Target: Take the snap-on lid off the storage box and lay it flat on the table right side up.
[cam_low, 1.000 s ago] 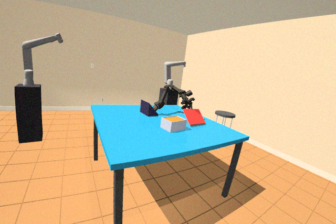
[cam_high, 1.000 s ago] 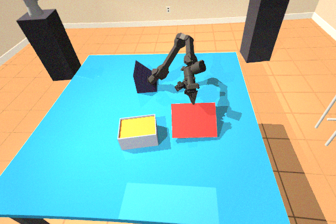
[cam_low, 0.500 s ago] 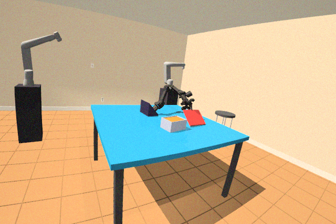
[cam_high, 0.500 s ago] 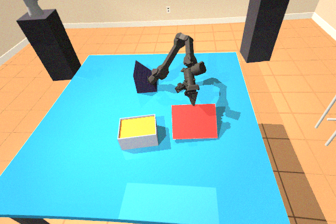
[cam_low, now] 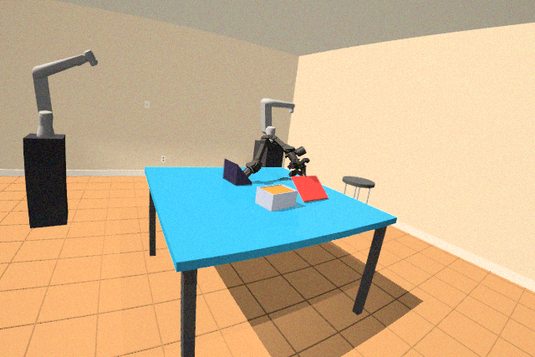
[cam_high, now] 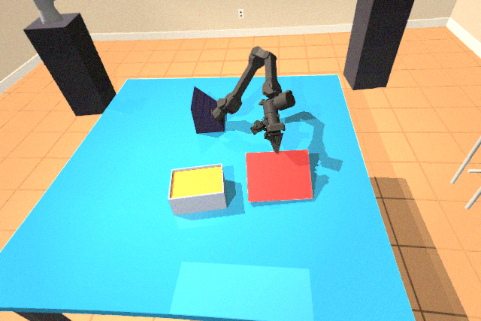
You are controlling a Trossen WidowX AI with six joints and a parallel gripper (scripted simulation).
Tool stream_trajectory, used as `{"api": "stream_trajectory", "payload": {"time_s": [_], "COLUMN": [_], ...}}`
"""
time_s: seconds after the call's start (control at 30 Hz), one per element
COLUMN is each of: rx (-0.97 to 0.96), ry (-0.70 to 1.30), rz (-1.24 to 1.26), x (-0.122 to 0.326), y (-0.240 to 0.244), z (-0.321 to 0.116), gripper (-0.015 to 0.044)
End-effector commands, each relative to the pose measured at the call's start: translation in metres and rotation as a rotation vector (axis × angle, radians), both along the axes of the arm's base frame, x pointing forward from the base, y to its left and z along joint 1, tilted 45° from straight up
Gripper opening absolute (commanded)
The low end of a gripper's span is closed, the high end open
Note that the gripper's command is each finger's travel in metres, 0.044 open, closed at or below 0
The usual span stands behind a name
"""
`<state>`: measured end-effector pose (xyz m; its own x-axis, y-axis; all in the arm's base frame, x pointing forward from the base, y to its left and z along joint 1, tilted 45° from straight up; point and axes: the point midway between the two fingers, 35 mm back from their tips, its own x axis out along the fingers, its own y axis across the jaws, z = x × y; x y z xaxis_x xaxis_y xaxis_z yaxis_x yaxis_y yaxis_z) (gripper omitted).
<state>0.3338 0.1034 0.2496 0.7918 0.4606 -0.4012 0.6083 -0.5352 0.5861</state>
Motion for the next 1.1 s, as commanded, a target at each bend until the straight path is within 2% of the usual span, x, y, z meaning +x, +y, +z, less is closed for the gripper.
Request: {"api": "stream_trajectory", "payload": {"time_s": [0.0, 1.07], "rx": [0.001, 0.003], "ry": [0.007, 0.006], "rz": [0.01, 0.01], "x": [-0.001, 0.0], "y": [0.005, 0.023], "z": [-0.005, -0.023], "gripper": [0.0, 0.0]}}
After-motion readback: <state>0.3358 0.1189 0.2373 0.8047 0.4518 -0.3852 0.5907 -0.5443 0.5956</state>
